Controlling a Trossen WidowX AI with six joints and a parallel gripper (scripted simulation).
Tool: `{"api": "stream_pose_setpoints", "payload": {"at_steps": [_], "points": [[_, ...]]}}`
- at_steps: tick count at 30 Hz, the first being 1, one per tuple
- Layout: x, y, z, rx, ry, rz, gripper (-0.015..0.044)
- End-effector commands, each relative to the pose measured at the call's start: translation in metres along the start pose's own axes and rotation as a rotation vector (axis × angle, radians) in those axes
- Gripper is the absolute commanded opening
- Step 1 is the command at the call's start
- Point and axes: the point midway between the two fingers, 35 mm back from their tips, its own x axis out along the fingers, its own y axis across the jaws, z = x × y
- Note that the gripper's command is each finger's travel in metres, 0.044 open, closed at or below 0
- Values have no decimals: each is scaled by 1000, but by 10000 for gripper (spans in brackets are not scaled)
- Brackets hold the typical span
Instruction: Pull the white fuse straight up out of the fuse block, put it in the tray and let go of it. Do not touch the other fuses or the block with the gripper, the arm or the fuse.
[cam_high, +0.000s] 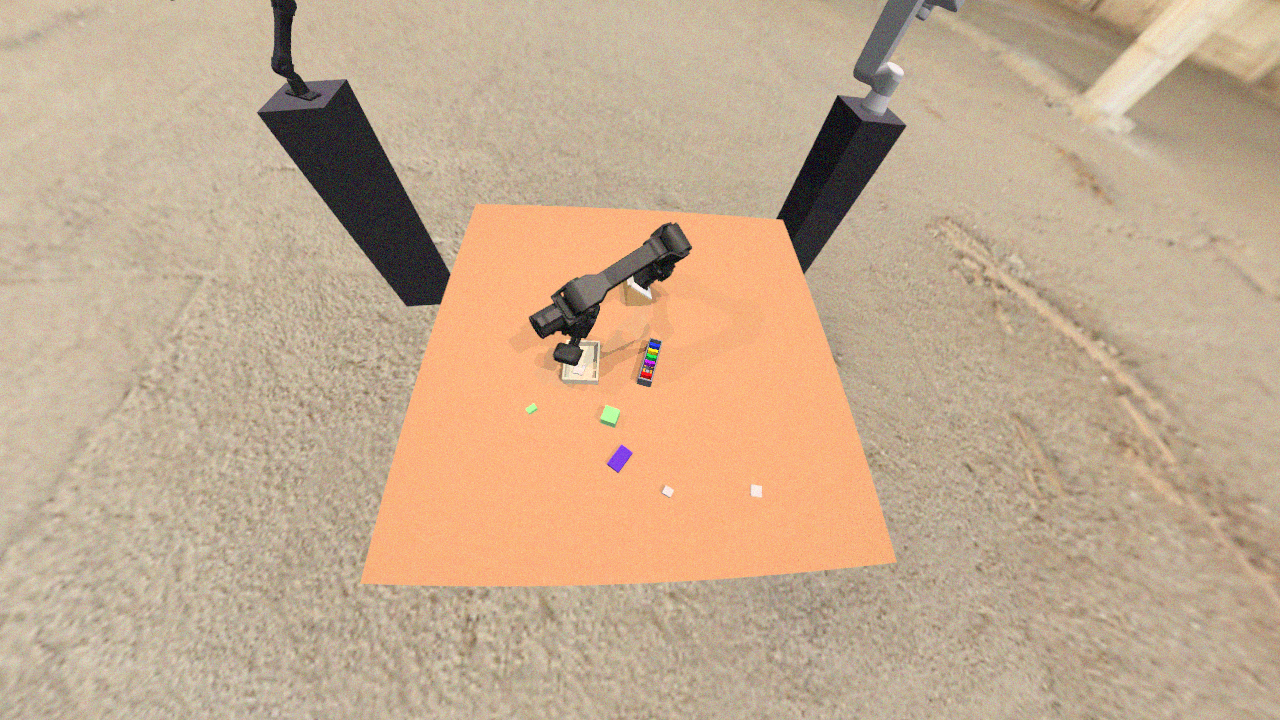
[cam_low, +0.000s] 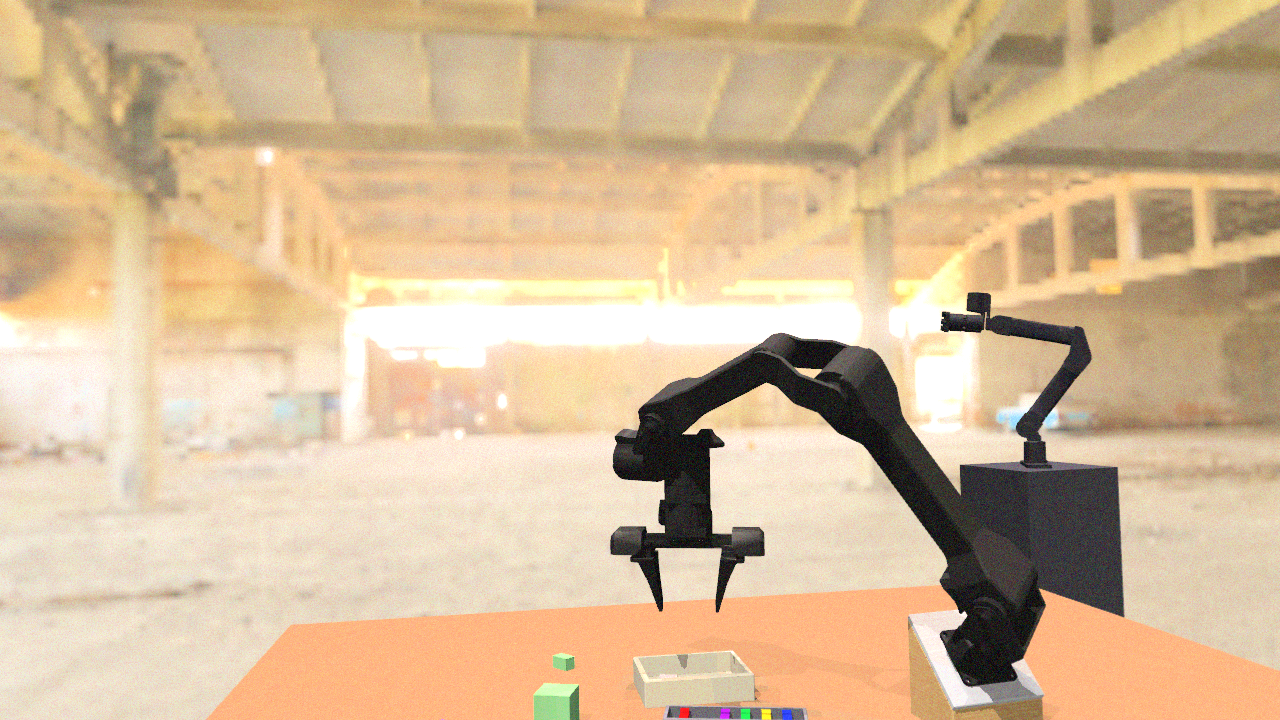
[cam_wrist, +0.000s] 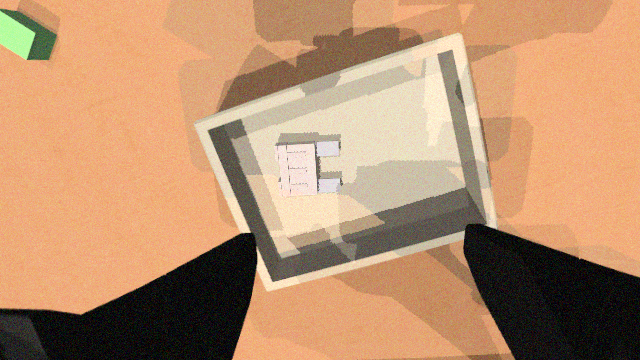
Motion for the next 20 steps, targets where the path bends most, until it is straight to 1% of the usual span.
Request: {"api": "stream_pose_setpoints", "payload": {"at_steps": [1, 20], "points": [[0, -1, 0, -4, -1, -9, 330], [1, 0, 0, 0, 1, -5, 330]]}}
